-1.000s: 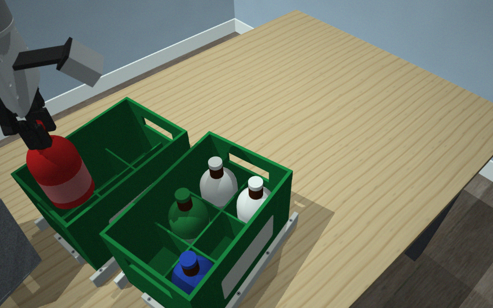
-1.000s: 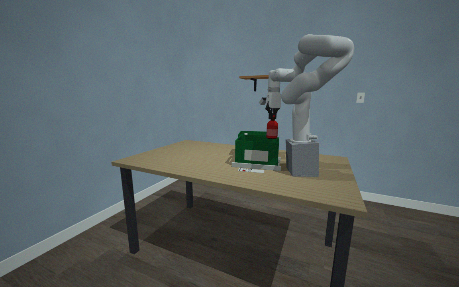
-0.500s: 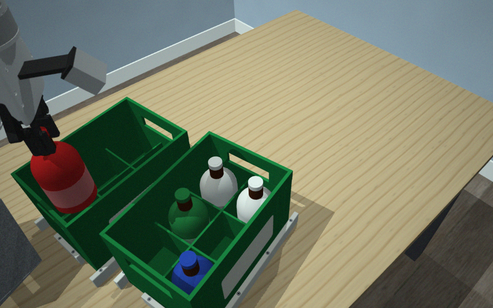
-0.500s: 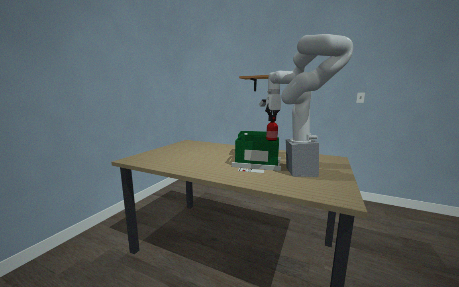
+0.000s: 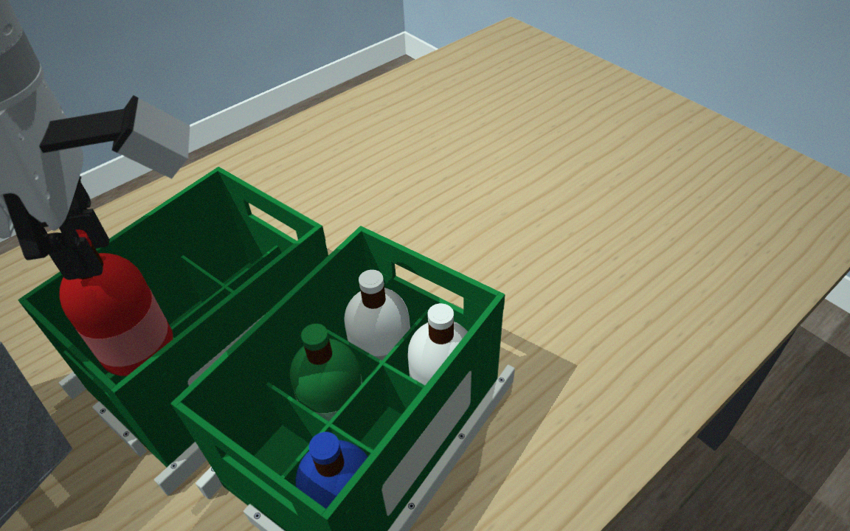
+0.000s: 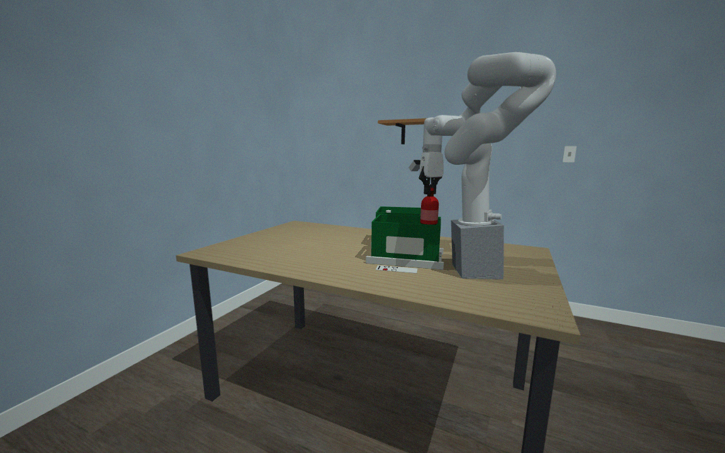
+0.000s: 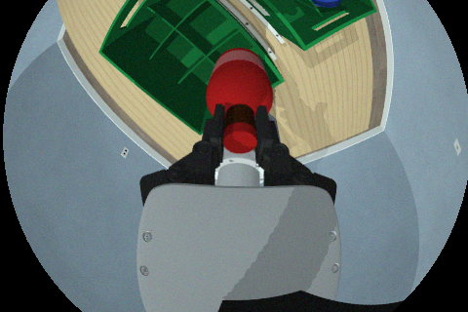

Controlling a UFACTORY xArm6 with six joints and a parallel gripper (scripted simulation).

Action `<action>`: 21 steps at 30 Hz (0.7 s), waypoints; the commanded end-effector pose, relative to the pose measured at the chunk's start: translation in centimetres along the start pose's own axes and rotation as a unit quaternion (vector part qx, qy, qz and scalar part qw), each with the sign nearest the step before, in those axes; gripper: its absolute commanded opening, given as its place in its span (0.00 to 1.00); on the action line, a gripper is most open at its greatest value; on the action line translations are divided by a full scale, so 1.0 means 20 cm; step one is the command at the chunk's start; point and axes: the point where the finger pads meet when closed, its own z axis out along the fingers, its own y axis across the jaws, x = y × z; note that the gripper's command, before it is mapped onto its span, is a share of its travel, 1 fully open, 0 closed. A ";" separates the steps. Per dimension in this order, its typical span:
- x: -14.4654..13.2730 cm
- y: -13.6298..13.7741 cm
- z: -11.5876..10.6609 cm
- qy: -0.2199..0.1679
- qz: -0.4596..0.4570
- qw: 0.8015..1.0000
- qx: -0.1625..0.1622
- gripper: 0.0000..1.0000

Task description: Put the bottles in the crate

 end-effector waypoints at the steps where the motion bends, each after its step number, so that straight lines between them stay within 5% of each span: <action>1: 0.01 0.00 0.01 0.002 0.000 1.000 0.000 0.00; 21: 0.01 0.00 0.11 0.002 0.000 1.000 0.000 0.00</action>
